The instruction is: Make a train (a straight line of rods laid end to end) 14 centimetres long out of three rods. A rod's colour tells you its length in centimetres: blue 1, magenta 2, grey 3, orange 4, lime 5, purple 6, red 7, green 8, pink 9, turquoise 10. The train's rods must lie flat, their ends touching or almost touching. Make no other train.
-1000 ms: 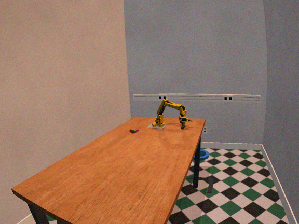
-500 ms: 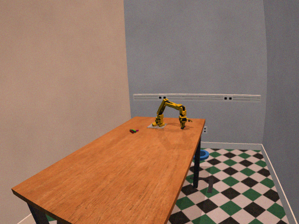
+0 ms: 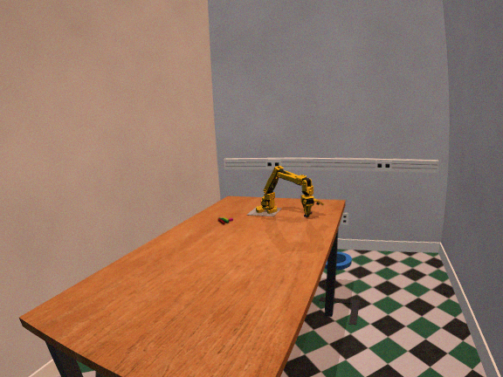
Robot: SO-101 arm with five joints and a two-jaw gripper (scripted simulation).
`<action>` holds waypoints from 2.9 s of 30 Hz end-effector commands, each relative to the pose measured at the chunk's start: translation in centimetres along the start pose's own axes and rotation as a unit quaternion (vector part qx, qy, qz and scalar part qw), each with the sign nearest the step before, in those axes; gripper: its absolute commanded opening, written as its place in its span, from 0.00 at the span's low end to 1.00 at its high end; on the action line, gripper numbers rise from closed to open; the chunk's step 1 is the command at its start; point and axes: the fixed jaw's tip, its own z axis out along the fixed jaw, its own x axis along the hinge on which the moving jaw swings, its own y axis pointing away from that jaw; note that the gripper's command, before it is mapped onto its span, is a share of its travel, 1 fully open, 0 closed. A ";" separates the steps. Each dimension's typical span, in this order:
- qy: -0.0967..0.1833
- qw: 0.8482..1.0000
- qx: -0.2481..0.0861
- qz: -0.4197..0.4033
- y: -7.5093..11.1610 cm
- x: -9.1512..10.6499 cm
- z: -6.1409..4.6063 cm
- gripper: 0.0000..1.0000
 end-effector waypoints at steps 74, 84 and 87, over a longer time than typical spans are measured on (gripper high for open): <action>0.010 1.000 -0.015 -0.001 0.6 0.1 1.7 0.07; 0.010 1.000 -0.015 -0.001 0.6 0.1 1.7 0.14; 0.010 1.000 -0.015 -0.001 0.6 0.1 1.7 0.15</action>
